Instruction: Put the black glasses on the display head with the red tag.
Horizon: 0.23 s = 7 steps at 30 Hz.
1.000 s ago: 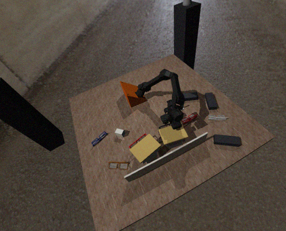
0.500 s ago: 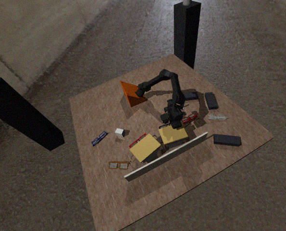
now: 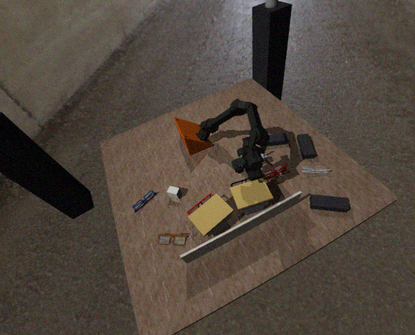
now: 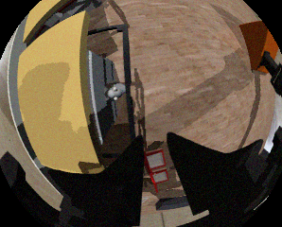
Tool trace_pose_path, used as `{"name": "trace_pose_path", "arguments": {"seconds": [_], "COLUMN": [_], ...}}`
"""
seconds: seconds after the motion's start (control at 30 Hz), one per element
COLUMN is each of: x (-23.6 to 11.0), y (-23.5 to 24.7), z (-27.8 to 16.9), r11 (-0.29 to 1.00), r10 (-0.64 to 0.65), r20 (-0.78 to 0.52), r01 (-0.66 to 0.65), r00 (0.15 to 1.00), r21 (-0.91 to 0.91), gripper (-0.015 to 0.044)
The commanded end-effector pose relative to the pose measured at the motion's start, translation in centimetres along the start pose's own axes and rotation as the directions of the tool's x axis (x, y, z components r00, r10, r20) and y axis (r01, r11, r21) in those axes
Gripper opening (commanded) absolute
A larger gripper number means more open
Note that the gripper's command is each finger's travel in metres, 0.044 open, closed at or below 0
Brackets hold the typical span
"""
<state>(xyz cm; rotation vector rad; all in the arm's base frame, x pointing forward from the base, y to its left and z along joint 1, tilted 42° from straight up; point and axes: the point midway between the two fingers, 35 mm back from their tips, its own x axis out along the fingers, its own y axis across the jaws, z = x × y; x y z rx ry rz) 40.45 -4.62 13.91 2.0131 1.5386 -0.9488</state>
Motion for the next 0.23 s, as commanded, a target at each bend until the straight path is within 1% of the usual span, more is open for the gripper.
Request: {"name": "trace_pose_path", "arguments": {"seconds": [0.0, 0.2], "x": [-0.3, -1.0], "y": [-1.7, -3.1], "z": [0.2, 0.2], "r11": [1.000, 1.000], "r10": [-0.001, -0.001], "r20": [0.005, 0.005], "r01": [0.001, 0.001], "r00": [1.000, 1.000], "r21": [-0.002, -0.001], "gripper": [0.0107, 0.0107]}}
